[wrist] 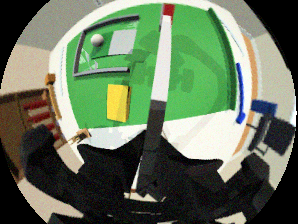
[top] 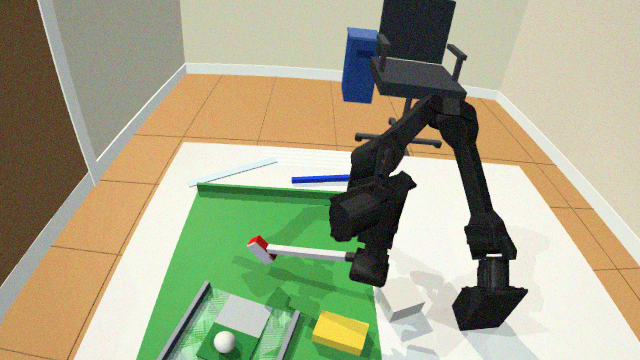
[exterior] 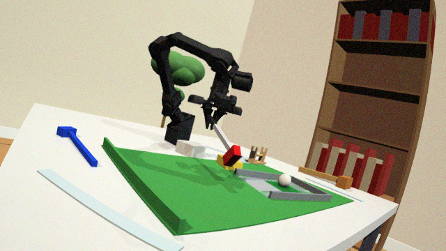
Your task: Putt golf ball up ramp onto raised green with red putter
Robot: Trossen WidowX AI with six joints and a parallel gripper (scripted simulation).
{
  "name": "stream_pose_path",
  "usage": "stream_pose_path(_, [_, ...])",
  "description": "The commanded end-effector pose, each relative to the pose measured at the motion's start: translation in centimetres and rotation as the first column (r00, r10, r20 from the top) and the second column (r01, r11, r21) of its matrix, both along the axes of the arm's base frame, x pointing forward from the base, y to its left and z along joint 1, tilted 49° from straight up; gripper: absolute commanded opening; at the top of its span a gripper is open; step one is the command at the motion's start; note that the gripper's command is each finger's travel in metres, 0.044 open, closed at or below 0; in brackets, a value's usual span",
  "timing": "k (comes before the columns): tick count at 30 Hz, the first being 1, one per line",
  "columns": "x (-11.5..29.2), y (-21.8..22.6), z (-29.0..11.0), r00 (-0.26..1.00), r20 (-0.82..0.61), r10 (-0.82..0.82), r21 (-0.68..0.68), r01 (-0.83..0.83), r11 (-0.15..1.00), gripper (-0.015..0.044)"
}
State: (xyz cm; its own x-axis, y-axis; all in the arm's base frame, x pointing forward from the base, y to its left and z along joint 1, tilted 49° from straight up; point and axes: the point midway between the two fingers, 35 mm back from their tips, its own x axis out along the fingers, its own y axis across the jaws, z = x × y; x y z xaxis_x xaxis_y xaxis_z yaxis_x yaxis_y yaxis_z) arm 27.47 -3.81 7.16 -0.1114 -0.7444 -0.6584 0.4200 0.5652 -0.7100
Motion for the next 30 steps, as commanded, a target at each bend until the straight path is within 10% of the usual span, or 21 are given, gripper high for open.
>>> stream_pose_path(1, [0.28,1.25,1.16,1.0,0.009,-0.001,0.001,0.001,1.0,0.0])
stream_pose_path(30, [0.12,0.59,0.48,1.0,0.003,0.004,0.0,-0.004,1.0,0.0])
